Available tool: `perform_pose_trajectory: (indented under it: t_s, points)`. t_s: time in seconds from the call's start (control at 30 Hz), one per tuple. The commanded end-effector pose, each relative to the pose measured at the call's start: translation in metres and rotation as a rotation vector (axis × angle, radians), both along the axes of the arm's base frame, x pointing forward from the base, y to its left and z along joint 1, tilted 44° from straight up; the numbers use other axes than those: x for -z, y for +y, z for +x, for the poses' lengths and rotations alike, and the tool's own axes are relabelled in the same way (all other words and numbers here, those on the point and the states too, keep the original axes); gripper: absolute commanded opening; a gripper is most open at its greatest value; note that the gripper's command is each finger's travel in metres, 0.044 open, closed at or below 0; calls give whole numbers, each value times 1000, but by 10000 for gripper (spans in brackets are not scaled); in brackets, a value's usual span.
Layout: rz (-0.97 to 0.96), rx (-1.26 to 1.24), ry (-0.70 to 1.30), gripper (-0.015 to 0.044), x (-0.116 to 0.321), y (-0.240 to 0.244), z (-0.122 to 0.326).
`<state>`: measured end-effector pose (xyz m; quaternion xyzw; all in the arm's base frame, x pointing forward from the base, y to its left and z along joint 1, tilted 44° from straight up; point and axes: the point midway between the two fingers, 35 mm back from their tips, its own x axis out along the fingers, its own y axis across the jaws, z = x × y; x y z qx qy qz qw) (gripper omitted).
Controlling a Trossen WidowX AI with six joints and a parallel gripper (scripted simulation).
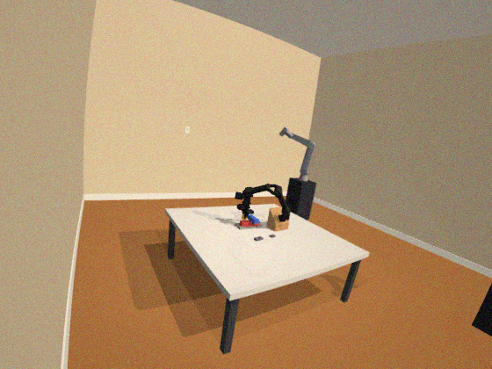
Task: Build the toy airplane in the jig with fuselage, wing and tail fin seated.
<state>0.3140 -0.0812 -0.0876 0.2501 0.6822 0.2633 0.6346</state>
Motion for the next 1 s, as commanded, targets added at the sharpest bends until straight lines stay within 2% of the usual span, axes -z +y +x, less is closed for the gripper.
perform_pose_trajectory:
  t_s: [0.0,0.47,0.7,0.73,0.87,0.97]
  points:
    - [5,5,1,67,5,6,-1]
    - [4,1,2,79,11,11,-2]
    - [4,1,2,32,11,11,-2]
    - [4,1,2,6,11,11,-2]
    - [4,1,2,0,11,11,-2]
    - [4,1,2,79,11,11,-2]
